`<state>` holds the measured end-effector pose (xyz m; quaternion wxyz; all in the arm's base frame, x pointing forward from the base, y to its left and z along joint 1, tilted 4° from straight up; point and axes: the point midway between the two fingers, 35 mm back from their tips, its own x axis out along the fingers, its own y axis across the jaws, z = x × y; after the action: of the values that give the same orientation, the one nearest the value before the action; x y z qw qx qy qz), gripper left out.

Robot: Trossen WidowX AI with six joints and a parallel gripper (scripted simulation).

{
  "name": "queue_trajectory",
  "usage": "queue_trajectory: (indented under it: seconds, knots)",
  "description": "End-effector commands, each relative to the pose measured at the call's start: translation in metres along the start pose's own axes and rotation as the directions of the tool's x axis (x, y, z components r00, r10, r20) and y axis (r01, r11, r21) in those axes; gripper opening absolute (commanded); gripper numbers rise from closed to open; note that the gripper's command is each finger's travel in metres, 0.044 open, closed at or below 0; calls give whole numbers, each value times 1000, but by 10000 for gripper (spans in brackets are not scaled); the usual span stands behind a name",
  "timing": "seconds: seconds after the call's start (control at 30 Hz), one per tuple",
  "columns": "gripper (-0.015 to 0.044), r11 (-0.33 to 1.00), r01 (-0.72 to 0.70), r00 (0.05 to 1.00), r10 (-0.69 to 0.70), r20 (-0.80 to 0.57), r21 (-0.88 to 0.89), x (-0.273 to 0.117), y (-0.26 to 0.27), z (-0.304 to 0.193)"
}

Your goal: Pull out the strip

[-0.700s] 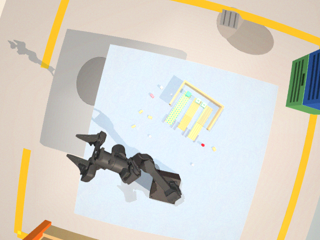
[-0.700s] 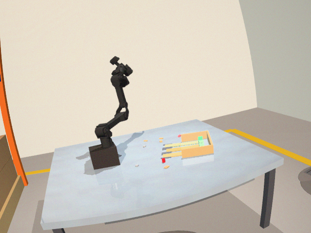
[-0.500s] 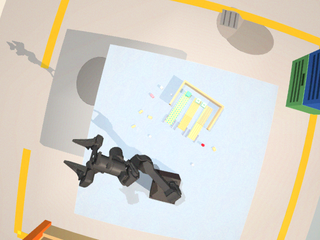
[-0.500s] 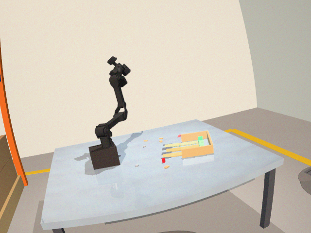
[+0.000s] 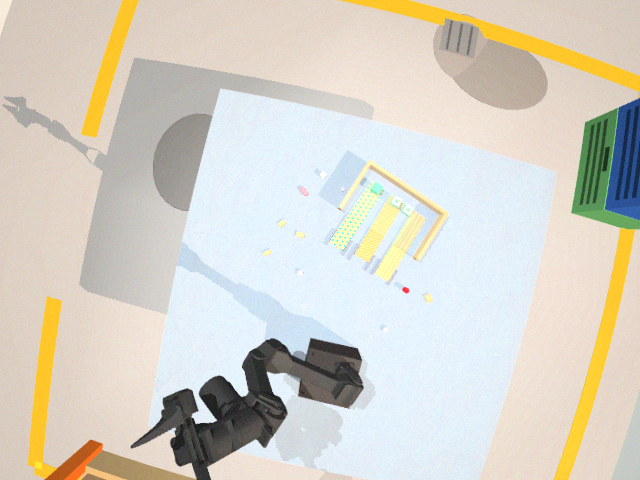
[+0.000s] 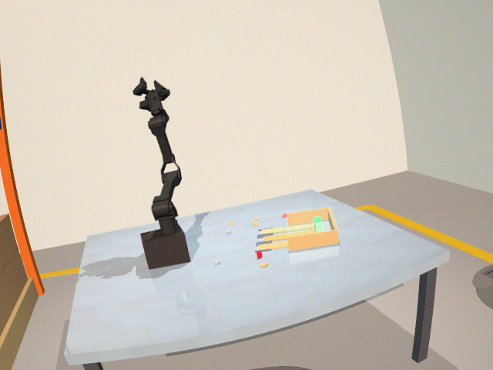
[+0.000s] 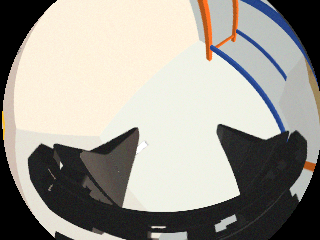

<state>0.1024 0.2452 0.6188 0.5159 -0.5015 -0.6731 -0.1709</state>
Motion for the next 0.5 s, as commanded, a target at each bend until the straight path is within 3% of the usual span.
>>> queue_trajectory:
  seconds: [0.0,0.27,0.47]
  knots:
    - [400,986,165,982,-165,-92,-11,-12,-72,-23]
    - [400,911,411,868,-400,-296,-27,-60,-175,-79]
    - [400,856,516,761,-475,-443,-32,-102,-213,-120]
